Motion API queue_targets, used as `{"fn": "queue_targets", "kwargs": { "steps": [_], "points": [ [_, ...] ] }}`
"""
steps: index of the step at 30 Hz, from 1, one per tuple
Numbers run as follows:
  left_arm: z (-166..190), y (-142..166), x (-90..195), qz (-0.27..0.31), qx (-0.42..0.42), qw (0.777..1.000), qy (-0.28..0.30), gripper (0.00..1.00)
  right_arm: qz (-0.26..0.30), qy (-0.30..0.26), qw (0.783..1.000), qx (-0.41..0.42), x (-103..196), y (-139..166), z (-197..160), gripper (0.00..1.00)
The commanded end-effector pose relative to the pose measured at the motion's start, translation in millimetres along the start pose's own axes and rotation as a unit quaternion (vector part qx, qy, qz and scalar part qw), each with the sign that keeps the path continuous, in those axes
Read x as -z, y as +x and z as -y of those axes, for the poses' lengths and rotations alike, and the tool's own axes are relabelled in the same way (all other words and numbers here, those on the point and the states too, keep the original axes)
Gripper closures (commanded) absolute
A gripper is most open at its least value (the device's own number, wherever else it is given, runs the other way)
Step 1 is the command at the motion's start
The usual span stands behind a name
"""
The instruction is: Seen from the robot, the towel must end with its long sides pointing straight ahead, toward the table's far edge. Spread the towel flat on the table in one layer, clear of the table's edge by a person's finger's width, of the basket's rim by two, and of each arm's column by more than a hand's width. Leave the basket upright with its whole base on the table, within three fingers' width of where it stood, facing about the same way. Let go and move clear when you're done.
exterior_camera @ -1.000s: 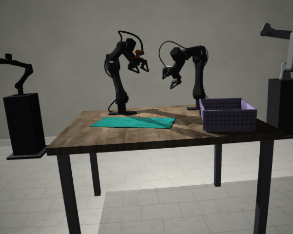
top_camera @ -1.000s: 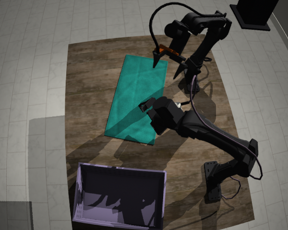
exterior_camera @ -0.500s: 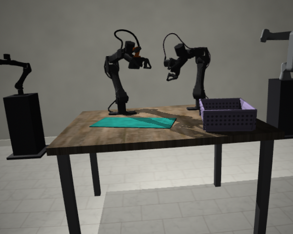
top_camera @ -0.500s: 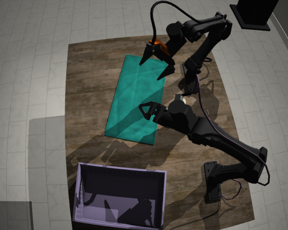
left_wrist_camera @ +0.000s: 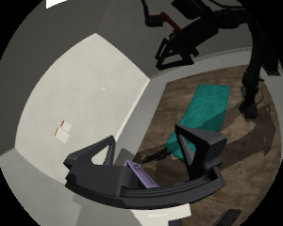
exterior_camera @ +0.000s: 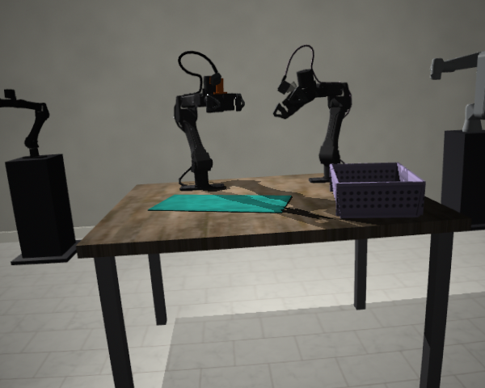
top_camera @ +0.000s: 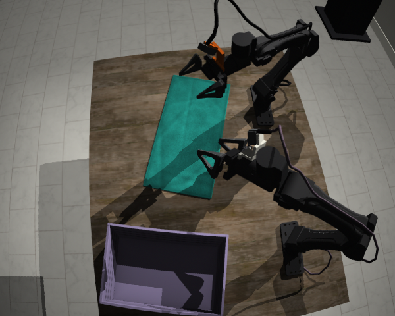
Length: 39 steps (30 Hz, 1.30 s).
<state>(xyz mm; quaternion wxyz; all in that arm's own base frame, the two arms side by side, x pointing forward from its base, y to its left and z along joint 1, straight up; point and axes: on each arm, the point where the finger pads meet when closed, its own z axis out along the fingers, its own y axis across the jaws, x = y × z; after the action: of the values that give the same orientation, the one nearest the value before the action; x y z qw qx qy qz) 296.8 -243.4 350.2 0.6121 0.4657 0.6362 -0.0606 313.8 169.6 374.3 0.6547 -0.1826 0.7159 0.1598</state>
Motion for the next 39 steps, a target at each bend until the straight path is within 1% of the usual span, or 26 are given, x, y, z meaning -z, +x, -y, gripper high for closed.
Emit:
{"fn": "queue_targets", "kwargs": {
  "steps": [1, 2, 4, 6, 7, 9, 11, 13, 14, 16, 18, 19, 20, 21, 23, 24, 25, 26, 28, 29, 30, 31, 32, 33, 34, 39],
  "points": [
    [-11.7, -14.0, 8.5, 0.039, 0.089, 0.994, -0.041, 0.00, 0.070, 0.060, 0.996, -0.010, 1.7, -40.4, 46.7, 0.00],
    [-11.7, -14.0, 8.5, 0.039, 0.089, 0.994, -0.041, 0.00, 0.070, 0.060, 0.996, -0.010, 1.7, -40.4, 46.7, 0.00],
    [-20.6, -26.3, 24.9, 0.078, 0.169, 0.981, -0.056, 0.00, 0.069, 0.161, 0.985, -0.013, 9.5, -39.2, 82.2, 0.00],
    [-20.6, -26.3, 24.9, 0.083, 0.180, 0.979, -0.059, 0.00, 0.069, 0.152, 0.986, -0.012, 15.8, -38.4, 111.9, 0.00],
    [-20.6, -26.3, 24.9, 0.083, 0.180, 0.979, -0.059, 0.00, 0.069, 0.152, 0.986, -0.012, 15.8, -38.4, 111.9, 0.00],
    [-28.9, -37.8, 42.8, 0.123, 0.254, 0.957, -0.066, 0.00, 0.067, 0.251, 0.966, -0.013, 30.1, -36.7, 145.4, 0.00],
    [-28.9, -37.8, 42.8, 0.123, 0.254, 0.957, -0.066, 0.00, 0.067, 0.251, 0.966, -0.013, 30.1, -36.7, 145.4, 0.00],
    [-28.9, -37.8, 42.8, 0.130, 0.267, 0.952, -0.068, 0.00, 0.067, 0.243, 0.968, -0.014, 41.7, -35.4, 173.4, 0.00],
    [-27.4, -34.9, 38.2, 0.124, 0.268, 0.953, -0.067, 0.00, 0.067, 0.243, 0.968, -0.014, 41.7, -35.4, 173.4, 0.00],
    [-59.8, -10.3, 39.8, 0.093, 0.276, 0.944, -0.154, 0.00, 0.067, 0.243, 0.968, -0.013, 41.7, -35.4, 173.4, 0.00],
    [-87.9, -12.8, 48.3, 0.111, 0.273, 0.944, -0.150, 0.00, 0.075, 0.241, 0.968, -0.010, 46.1, -41.0, 169.7, 0.00],
    [-88.1, -13.2, 48.8, 0.112, 0.273, 0.944, -0.150, 0.00, 0.076, 0.234, 0.969, -0.009, 44.4, -41.7, 165.1, 0.00],
    [-104.7, -7.0, 61.6, 0.105, 0.277, 0.932, -0.208, 0.00, 0.076, 0.235, 0.969, -0.009, 44.4, -41.7, 165.2, 0.00],
    [-117.2, 3.2, 65.3, 0.094, 0.279, 0.925, -0.238, 0.00, 0.076, 0.235, 0.969, -0.009, 44.4, -41.7, 165.3, 0.00],
    [-133.3, 20.3, 68.4, 0.086, 0.278, 0.929, -0.228, 0.00, 0.076, 0.235, 0.969, -0.009, 44.4, -41.6, 165.5, 0.00],
    [-133.2, 20.4, 68.4, 0.086, 0.278, 0.929, -0.228, 0.00, 0.076, 0.235, 0.969, -0.009, 44.4, -41.6, 165.5, 0.00],
    [-146.8, 28.4, 82.1, 0.074, 0.281, 0.914, -0.283, 0.00, 0.076, 0.235, 0.969, -0.009, 44.5, -41.6, 165.6, 0.00],
    [-158.6, 38.6, 87.7, 0.063, 0.282, 0.905, -0.313, 0.00, 0.076, 0.235, 0.969, -0.009, 44.5, -41.6, 165.6, 0.00],
    [-158.6, 38.6, 87.7, 0.063, 0.282, 0.905, -0.313, 0.00, 0.076, 0.235, 0.969, -0.009, 44.5, -41.6, 165.6, 0.00],
    [-167.7, 45.0, 95.1, 0.066, 0.280, 0.908, -0.305, 0.00, 0.077, 0.235, 0.969, -0.009, 45.0, -42.1, 165.1, 0.00],
    [-179.9, 54.9, 107.3, 0.050, 0.281, 0.889, -0.359, 0.00, 0.077, 0.235, 0.969, -0.009, 45.0, -42.1, 165.2, 0.00],
    [-190.5, 65.1, 114.9, 0.039, 0.281, 0.877, -0.388, 0.00, 0.077, 0.235, 0.969, -0.009, 45.0, -42.1, 165.3, 0.00],
    [-197.6, 68.8, 126.9, 0.045, 0.280, 0.880, -0.381, 0.00, 0.077, 0.235, 0.969, -0.009, 45.0, -42.1, 165.3, 0.00],
    [-209.4, 83.8, 129.3, 0.037, 0.282, 0.881, -0.379, 0.00, 0.077, 0.235, 0.969, -0.009, 45.1, -42.1, 165.5, 0.00],
    [-211.3, 86.6, 128.8, 0.036, 0.282, 0.881, -0.378, 0.00, 0.077, 0.236, 0.969, -0.009, 45.2, -42.1, 165.6, 0.00],
    [-206.5, 81.5, 126.9, 0.039, 0.280, 0.885, -0.371, 0.00, 0.077, 0.236, 0.969, -0.009, 45.2, -42.1, 165.7, 0.00]
  ]
}}
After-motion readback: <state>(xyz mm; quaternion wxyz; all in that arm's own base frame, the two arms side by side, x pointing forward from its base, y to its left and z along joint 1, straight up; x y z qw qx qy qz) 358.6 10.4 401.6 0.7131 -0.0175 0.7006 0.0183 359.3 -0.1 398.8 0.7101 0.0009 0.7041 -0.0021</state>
